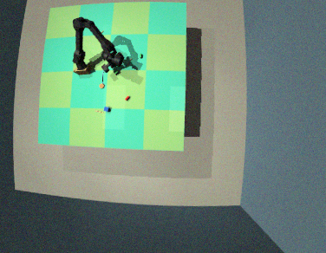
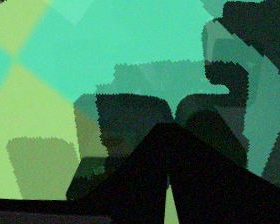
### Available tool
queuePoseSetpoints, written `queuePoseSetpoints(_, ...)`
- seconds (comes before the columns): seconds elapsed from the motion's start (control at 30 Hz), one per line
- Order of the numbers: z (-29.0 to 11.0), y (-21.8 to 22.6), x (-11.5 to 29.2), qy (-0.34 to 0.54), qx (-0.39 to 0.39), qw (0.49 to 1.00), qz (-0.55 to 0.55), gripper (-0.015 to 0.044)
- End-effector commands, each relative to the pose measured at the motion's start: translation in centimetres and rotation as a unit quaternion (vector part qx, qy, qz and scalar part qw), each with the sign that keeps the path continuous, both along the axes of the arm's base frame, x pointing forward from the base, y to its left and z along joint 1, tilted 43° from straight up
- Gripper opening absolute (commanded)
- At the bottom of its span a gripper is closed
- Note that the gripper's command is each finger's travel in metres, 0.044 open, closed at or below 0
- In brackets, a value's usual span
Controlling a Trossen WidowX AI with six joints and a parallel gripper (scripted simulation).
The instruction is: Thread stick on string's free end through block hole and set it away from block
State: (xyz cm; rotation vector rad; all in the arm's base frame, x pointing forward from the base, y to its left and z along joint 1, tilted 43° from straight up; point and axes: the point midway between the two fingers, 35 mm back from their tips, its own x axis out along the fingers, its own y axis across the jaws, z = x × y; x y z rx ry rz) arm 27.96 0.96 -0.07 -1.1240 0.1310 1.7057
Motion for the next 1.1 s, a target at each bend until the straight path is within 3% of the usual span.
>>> queuePoseSetpoints(0.0,2.6,-2.6,0.5,-0.011,-0.005,1.0,-0.005,0.0)
queuePoseSetpoints(0.17,2.1,-2.3,0.4,-0.009,-0.003,1.0,-0.009,0.0)
queuePoseSetpoints(0.23,2.3,-2.1,0.4,0.01,-0.004,1.0,-0.029,0.0052)
queuePoseSetpoints(0.4,4.1,-0.6,0.2,0.151,-0.006,0.973,-0.177,0.0184)
queuePoseSetpoints(0.57,5.8,0.9,-0.1,0.29,-0.007,0.901,-0.323,0.0315)
queuePoseSetpoints(0.73,7.6,2.4,-0.7,0.416,-0.007,0.788,-0.454,0.044)
queuePoseSetpoints(0.87,8.6,3.4,-1.2,0.489,-0.008,0.694,-0.529,0.044)
queuePoseSetpoints(1.07,8.7,3.4,-1.2,0.493,-0.008,0.689,-0.532,0.044)
